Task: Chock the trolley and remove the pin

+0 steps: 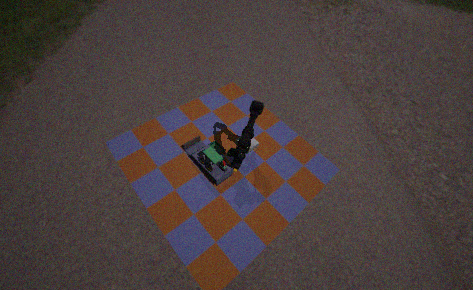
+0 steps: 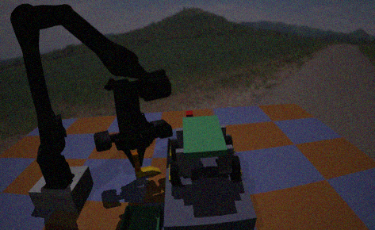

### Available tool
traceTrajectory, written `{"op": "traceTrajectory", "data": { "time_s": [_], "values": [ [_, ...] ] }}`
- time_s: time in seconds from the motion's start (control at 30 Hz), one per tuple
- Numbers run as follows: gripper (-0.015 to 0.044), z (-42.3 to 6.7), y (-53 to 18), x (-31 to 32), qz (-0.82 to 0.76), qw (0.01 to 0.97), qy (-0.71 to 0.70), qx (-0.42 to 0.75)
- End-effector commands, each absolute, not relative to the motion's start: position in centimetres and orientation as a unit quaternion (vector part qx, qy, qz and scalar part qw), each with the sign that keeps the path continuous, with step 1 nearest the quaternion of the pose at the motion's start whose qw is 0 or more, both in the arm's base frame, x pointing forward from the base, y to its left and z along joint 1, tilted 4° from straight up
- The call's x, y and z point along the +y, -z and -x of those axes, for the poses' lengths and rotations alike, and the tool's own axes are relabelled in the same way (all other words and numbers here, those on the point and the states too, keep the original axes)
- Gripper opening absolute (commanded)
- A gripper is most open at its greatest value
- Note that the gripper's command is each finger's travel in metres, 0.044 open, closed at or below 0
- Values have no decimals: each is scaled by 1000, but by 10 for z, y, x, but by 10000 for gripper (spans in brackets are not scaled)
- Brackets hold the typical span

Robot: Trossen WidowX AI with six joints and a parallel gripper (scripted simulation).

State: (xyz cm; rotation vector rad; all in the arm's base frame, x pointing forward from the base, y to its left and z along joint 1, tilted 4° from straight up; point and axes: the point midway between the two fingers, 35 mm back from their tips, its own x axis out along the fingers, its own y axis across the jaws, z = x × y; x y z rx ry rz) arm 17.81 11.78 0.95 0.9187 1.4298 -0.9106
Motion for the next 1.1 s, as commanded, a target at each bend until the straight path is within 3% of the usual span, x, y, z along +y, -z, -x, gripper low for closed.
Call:
{"op": "traceTrajectory", "data": {
  "time_s": [0.0, 1.07],
  "values": [
    [0, -179, -14, 118, -392, 570, 388, 609],
    [0, -179, -114, 110, -394, 567, 389, 610]
  ]
}}
